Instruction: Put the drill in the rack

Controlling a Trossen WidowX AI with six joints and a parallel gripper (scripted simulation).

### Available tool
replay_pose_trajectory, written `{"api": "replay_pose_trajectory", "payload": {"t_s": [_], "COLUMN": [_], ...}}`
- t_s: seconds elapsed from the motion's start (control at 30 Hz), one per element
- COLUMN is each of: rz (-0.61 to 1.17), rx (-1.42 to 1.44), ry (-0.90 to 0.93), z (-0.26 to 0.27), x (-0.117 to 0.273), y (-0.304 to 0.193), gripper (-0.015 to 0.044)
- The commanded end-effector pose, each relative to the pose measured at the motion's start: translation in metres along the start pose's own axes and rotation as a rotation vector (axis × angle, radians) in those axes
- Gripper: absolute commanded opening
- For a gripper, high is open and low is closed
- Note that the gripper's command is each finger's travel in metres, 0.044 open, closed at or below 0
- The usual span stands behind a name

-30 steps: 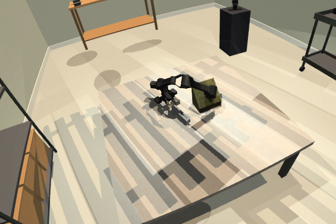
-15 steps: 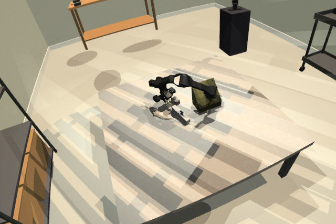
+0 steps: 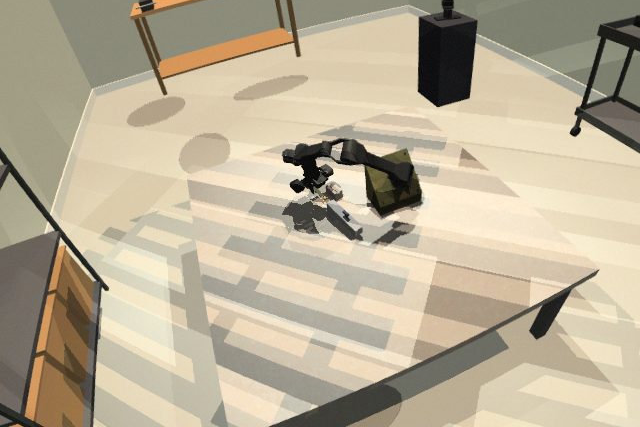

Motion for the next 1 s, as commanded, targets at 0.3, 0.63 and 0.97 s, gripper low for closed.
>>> {"api": "replay_pose_trajectory", "payload": {"t_s": [0.3,0.63,0.97], "rz": [0.004,0.004,0.004], "rx": [0.004,0.004,0.003], "ry": [0.002,0.002,0.003], "z": [0.0,0.0,0.0], "x": [0.009,0.016,0.022], "y": [0.001,0.003,0.003], "gripper": [0.0,0.0,0.0]}}
Point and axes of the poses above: the point midway between the two fingers, 35 mm back from their tips, its own x axis back along the fingers, its own z axis across the jaws, y = z × x, the point moved 6 cm from there along x, back along the fingers, and after that the axes turned 4 degrees about -x, right-handed, at the moved point
